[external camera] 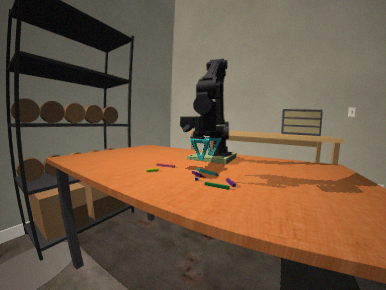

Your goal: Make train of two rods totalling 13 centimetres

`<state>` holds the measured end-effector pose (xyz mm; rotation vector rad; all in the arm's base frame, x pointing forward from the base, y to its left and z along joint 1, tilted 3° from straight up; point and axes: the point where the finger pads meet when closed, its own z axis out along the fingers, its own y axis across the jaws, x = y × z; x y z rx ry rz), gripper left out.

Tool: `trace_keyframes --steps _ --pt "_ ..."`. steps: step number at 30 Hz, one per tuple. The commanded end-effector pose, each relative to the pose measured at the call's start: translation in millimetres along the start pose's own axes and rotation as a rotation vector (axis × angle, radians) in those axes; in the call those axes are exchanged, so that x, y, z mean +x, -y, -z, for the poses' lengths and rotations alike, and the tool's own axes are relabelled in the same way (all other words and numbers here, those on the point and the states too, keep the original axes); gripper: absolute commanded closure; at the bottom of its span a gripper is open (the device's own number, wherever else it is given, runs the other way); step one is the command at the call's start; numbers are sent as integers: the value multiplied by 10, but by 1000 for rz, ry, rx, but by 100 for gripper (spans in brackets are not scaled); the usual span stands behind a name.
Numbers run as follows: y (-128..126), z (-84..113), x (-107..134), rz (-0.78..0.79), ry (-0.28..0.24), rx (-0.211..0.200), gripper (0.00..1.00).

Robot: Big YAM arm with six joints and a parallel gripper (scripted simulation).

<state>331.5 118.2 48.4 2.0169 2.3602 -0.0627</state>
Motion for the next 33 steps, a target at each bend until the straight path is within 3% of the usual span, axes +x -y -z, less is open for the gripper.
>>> trace_keyframes --steps 1,13,21,22,23,26,28,29,30,33 --pt "-135 112 -1 -16 -6 -33 0" --pt "-138 112 -3 -14 -6 -33 0" --pt "-304 156 -120 61 -4 -39 0" --pt "-112 3 -195 92 2 11 0" --pt "-357 158 -228 122 -2 -36 0" --pt "-463 163 -371 203 1 -49 0" --pt "-494 164 -460 250 3 -44 0" --pt "-255 -8 -469 253 0 9 0" --pt "-523 165 -557 301 5 -38 0" --pt "-425 79 -466 325 3 -23 0"
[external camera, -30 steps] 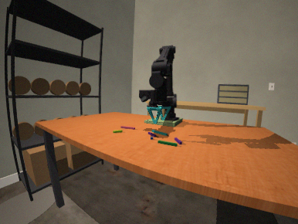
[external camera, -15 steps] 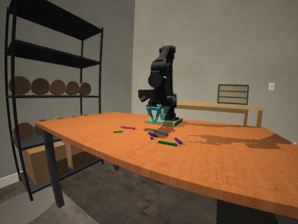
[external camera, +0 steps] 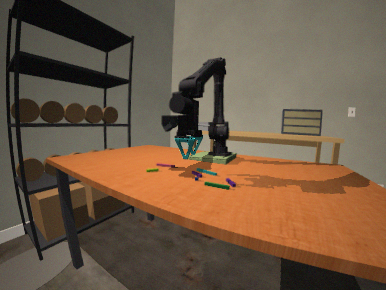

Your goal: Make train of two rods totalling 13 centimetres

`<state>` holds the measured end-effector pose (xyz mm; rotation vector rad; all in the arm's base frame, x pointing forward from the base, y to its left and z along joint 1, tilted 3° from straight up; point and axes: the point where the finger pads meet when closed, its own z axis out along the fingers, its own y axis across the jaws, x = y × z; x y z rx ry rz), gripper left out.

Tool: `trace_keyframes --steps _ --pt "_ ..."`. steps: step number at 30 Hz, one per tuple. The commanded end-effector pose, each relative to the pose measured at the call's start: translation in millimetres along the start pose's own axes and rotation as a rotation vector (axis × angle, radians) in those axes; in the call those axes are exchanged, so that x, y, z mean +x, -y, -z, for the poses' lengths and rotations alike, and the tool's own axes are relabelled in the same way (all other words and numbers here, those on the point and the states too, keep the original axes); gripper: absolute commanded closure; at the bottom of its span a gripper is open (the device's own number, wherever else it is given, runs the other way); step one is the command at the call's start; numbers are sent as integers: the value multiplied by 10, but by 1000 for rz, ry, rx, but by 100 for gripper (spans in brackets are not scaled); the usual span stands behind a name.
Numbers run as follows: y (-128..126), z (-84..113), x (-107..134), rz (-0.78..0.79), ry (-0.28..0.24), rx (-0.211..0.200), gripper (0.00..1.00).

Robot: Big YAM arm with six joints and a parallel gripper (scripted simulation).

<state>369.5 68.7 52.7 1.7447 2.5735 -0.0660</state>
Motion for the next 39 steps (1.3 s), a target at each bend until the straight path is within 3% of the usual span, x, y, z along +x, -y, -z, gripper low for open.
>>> trace_keyframes --steps 1,5,6,8,9,11,13,14,15,19,20,22,23,25,26,28,31,32,36,39 --pt "-251 151 -168 132 12 -41 0" --pt "-258 152 -285 188 14 -37 0" --pt "-272 152 -408 246 17 -37 0" --pt "-46 -21 -340 249 -3 12 0" --pt "-276 152 -532 305 18 -34 0" --pt "-307 153 -541 304 23 -45 0" --pt "-106 -17 -376 331 1 2 0" --pt "-297 152 -662 363 22 -39 0" --pt "-303 152 -665 363 24 -41 0" --pt "-291 149 -914 477 26 -34 0" --pt "-74 -26 -820 480 -4 9 0" --pt "-74 -26 -820 480 -4 9 0" --pt "-276 147 -1029 531 26 -30 0" --pt "-321 150 -1018 537 35 -43 0" --pt "-312 121 -932 555 29 -36 0" --pt "-266 143 -1253 629 32 -31 0" --pt "-230 138 -1432 710 32 -25 0" --pt "-126 41 -1372 712 13 -8 0" --pt "-201 132 -1669 810 42 -26 0" --pt "-163 104 -1678 823 35 -20 0"
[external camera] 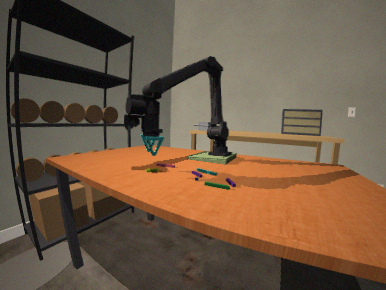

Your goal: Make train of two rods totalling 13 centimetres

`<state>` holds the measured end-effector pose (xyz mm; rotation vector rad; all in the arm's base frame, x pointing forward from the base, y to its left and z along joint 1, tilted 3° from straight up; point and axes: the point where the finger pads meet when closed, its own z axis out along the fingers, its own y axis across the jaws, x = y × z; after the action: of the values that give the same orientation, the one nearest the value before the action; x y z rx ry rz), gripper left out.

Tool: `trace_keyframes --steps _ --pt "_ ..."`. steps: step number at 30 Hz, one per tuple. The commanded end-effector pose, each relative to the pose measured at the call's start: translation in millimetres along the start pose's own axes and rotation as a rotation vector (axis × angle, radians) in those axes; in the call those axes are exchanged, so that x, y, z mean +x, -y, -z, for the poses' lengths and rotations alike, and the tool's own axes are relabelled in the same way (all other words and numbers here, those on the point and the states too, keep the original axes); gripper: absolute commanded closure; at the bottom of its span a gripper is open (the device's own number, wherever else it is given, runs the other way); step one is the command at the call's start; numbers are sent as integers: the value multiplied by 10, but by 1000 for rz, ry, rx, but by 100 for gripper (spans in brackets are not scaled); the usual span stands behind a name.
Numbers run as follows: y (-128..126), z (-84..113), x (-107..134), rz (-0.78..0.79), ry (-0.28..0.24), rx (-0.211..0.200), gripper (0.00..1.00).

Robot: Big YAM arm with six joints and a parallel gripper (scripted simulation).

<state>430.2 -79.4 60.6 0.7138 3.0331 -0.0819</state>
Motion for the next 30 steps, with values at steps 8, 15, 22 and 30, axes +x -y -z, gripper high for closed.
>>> trace_keyframes --steps 8,15,22,30 --pt "-23 87 -112 110 24 -6 77" --pt "-59 89 -102 117 24 -7 77" --pt "-59 89 -102 111 24 -7 77" --pt "-59 89 -102 111 24 -7 77"
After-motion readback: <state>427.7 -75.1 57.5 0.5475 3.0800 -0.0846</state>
